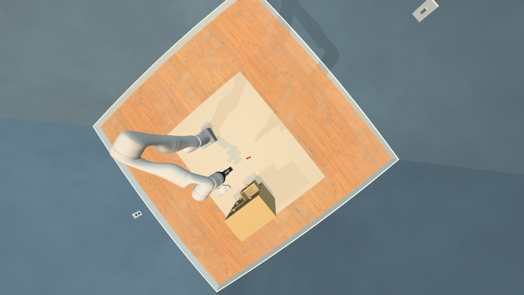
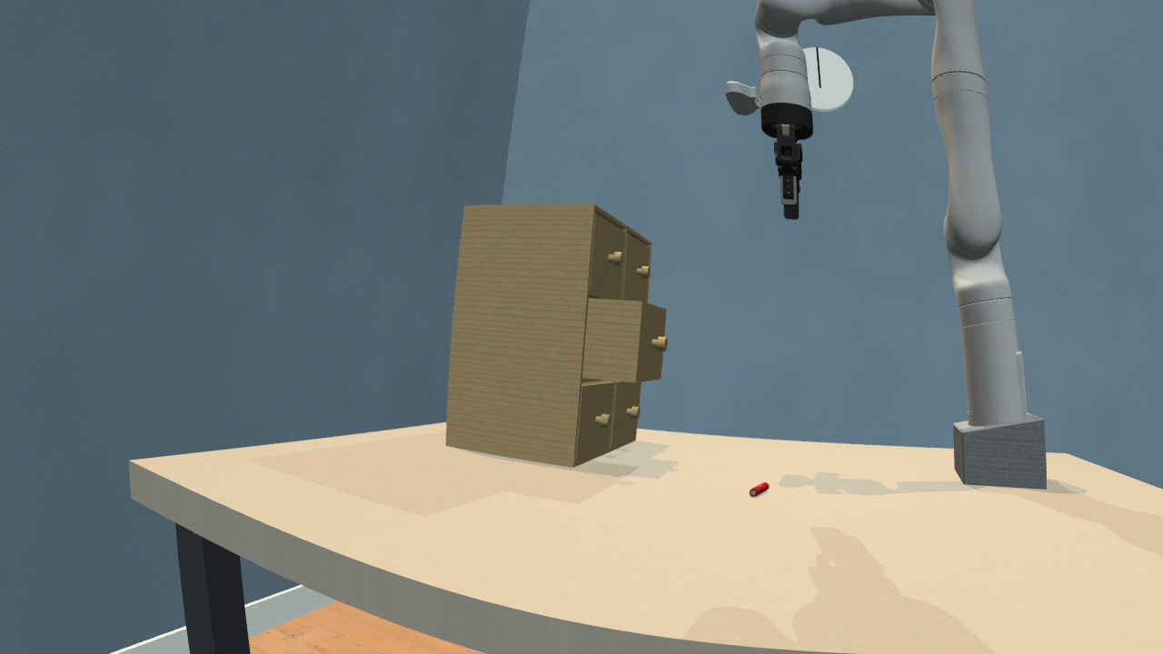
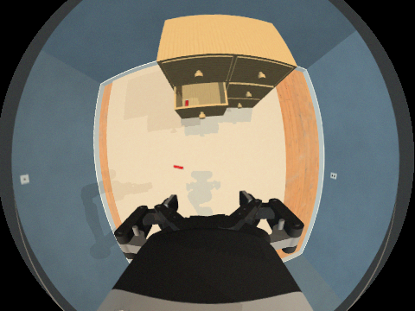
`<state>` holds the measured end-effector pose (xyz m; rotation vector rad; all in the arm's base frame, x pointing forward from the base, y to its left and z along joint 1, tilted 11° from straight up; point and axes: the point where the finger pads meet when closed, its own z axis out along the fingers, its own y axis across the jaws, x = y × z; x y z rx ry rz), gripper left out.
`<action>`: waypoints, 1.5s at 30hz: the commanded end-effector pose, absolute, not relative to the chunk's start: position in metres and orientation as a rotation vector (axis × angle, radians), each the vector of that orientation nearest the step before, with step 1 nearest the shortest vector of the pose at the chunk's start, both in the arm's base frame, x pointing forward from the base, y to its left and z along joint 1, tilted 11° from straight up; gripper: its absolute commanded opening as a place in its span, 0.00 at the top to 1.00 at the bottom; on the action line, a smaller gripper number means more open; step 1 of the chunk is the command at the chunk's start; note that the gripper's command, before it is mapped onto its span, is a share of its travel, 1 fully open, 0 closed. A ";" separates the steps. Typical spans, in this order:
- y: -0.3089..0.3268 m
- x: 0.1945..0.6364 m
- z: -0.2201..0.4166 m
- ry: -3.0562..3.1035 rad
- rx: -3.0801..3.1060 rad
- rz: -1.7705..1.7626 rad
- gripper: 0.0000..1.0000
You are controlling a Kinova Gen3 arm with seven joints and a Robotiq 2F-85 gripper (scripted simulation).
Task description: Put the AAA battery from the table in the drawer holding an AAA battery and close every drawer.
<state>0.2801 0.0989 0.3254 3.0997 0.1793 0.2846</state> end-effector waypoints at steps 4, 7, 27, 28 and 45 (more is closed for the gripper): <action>0.100 0.278 0.347 0.180 3.104 0.304 0.00; 0.100 0.276 0.355 0.180 3.104 0.304 0.00; 0.119 0.296 0.365 0.180 3.104 0.303 0.00; 0.123 0.300 0.366 0.180 3.104 0.303 0.00; 0.152 0.331 0.372 0.182 3.098 0.302 0.00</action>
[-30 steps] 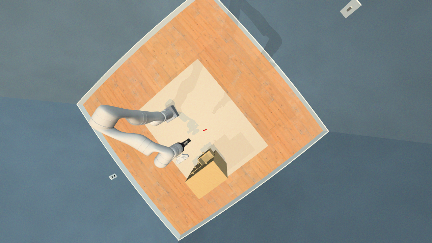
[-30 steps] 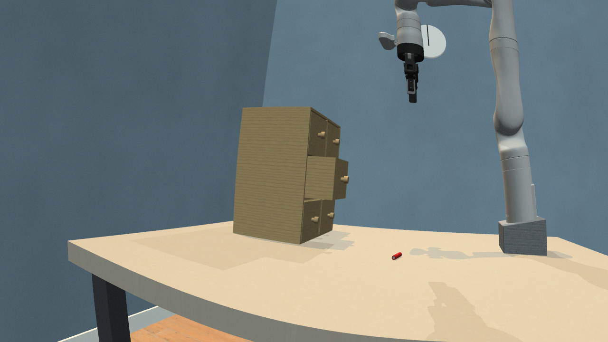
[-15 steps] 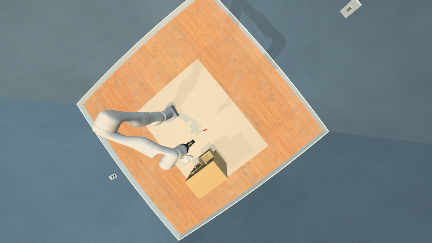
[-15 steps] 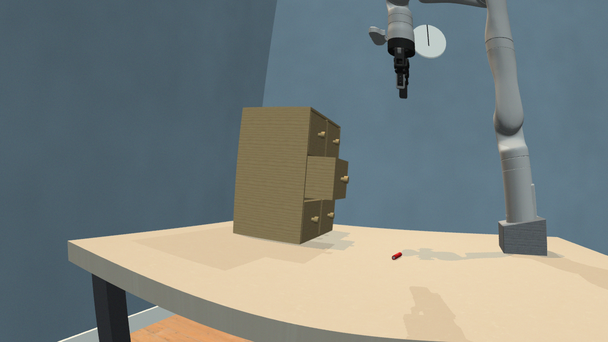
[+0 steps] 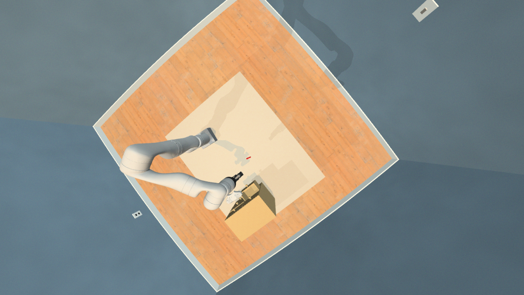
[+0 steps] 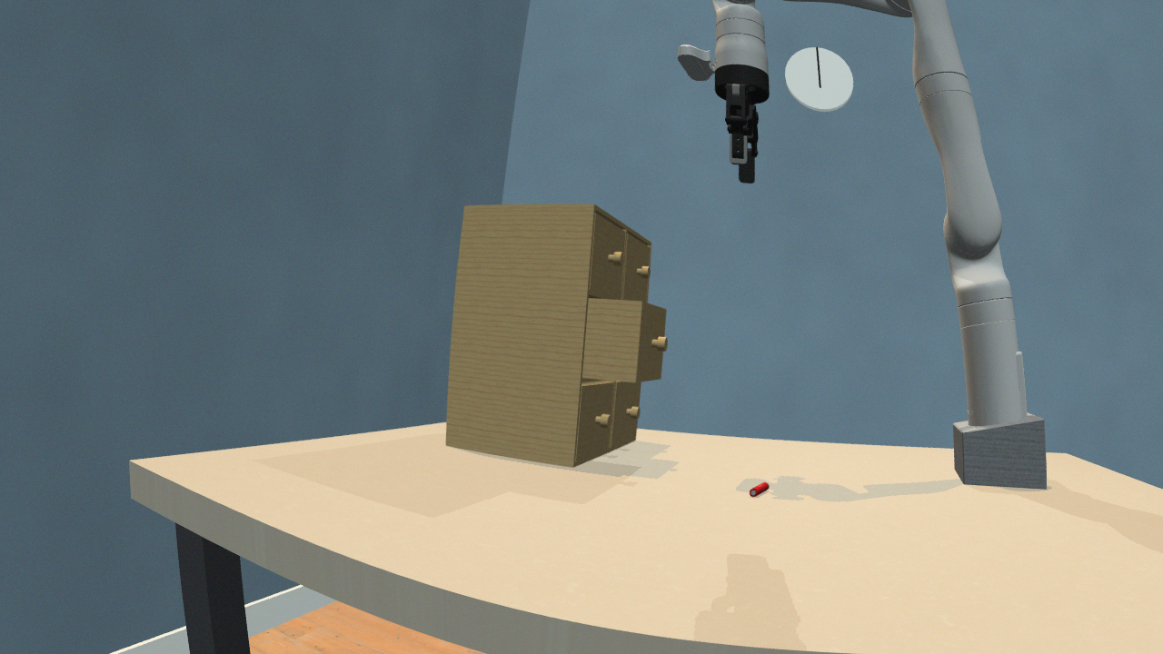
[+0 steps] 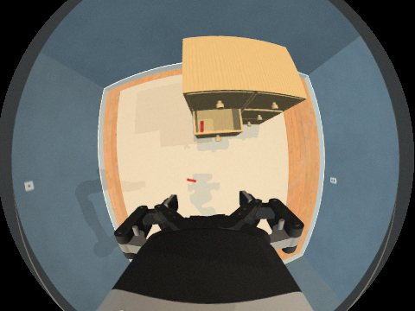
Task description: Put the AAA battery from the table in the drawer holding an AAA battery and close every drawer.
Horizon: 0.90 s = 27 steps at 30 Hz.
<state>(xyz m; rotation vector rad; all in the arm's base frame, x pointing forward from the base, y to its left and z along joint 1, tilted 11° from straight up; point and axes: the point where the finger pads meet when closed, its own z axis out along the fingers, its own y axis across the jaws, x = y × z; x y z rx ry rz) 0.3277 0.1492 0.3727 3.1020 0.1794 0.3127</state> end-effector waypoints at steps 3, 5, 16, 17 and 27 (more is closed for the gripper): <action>0.154 0.333 0.372 0.183 3.098 0.302 0.00; 0.154 0.333 0.372 0.183 3.098 0.302 0.00; 0.154 0.335 0.371 0.164 3.100 0.303 0.00; 0.154 0.335 0.371 0.157 3.101 0.304 0.00; 0.155 0.346 0.364 0.034 3.110 0.316 0.00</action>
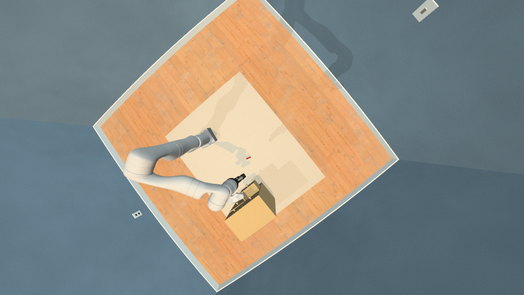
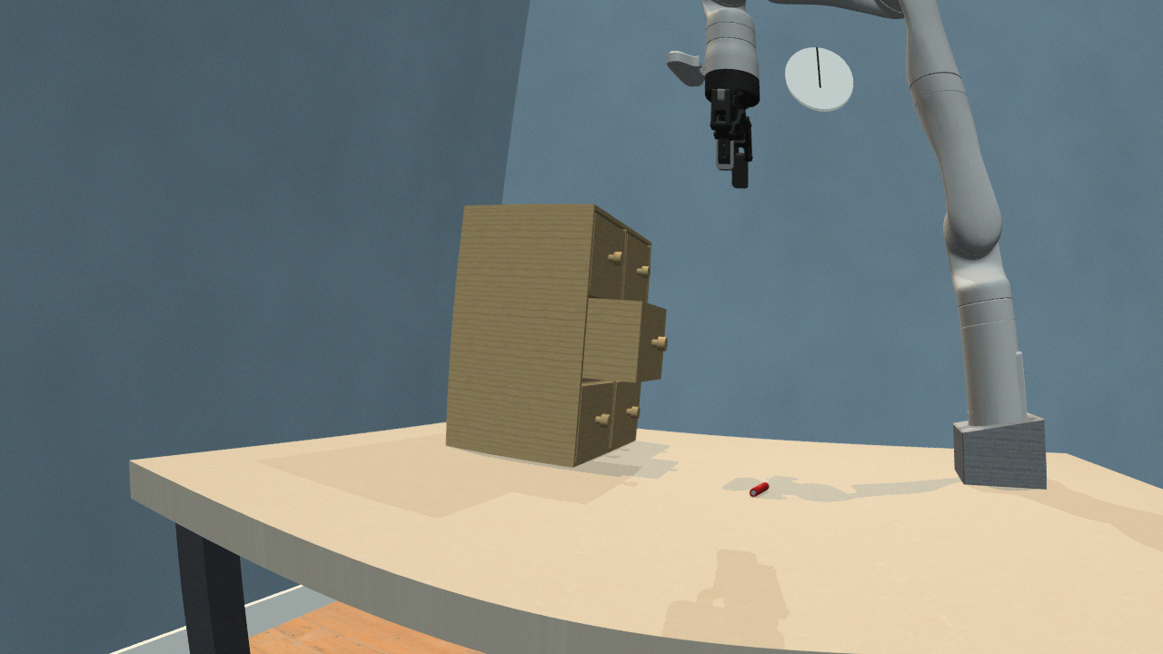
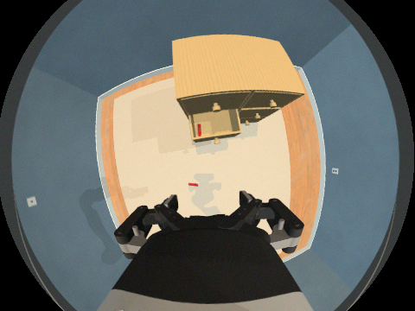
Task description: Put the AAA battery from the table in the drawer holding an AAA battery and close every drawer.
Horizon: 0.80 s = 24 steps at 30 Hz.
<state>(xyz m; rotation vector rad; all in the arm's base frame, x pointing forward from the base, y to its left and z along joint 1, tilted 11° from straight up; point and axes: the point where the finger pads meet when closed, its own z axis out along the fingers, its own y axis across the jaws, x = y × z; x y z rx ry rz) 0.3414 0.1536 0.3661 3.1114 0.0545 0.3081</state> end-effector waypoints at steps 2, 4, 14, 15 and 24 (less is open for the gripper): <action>0.156 0.350 0.360 -0.021 3.112 0.321 0.00; 0.157 0.356 0.357 -0.086 3.114 0.327 0.00; 0.161 0.396 0.329 -0.566 3.083 0.366 0.00; 0.161 0.396 0.329 -0.566 3.083 0.366 0.00; 0.165 0.426 0.309 -0.921 3.012 0.391 0.00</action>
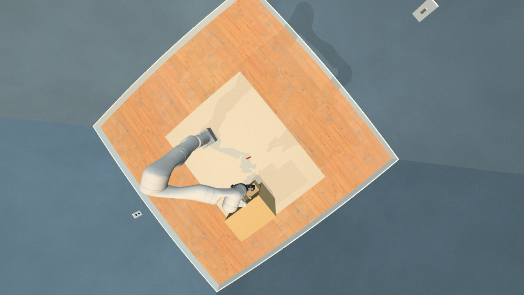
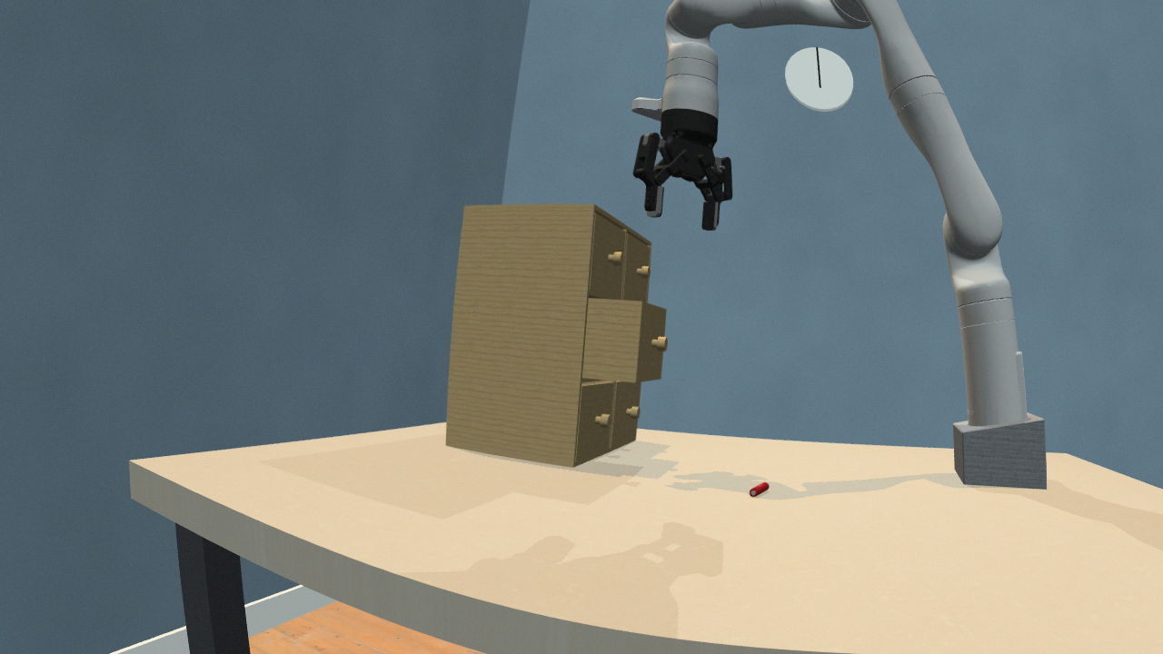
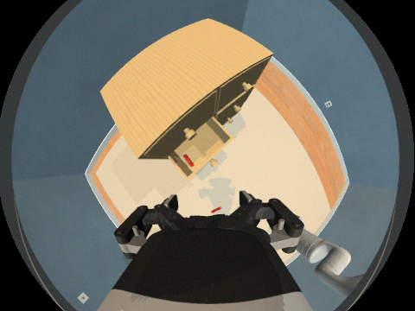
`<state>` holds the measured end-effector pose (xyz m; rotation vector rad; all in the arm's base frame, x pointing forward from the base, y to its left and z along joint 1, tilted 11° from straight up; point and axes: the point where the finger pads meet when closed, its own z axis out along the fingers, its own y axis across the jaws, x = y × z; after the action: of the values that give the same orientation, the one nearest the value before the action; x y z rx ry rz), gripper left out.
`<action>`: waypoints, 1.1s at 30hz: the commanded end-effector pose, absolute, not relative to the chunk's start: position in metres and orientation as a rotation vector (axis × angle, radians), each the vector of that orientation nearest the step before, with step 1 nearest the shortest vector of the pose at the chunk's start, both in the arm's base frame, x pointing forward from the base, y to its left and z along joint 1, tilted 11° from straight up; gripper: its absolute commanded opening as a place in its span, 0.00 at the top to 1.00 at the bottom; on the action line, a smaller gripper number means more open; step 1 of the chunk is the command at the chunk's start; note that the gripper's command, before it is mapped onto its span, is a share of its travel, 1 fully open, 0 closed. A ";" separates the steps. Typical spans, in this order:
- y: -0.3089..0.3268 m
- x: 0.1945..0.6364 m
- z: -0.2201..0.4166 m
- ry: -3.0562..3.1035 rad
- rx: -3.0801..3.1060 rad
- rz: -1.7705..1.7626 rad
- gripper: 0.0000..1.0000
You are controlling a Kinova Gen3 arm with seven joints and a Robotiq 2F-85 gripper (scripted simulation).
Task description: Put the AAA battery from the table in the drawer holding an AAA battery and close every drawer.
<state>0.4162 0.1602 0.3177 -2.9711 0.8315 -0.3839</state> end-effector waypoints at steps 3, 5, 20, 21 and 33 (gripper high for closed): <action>0.165 0.434 0.303 0.990 -2.917 -0.387 0.00; 0.166 0.438 0.300 1.037 -2.898 -0.389 0.00; 0.167 0.449 0.293 1.148 -2.849 -0.394 0.00; 0.167 0.449 0.293 1.148 -2.849 -0.394 0.00; 0.167 0.449 0.293 1.148 -2.849 -0.394 0.00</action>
<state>0.4454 0.1658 0.2919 -2.8551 1.1492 -0.3810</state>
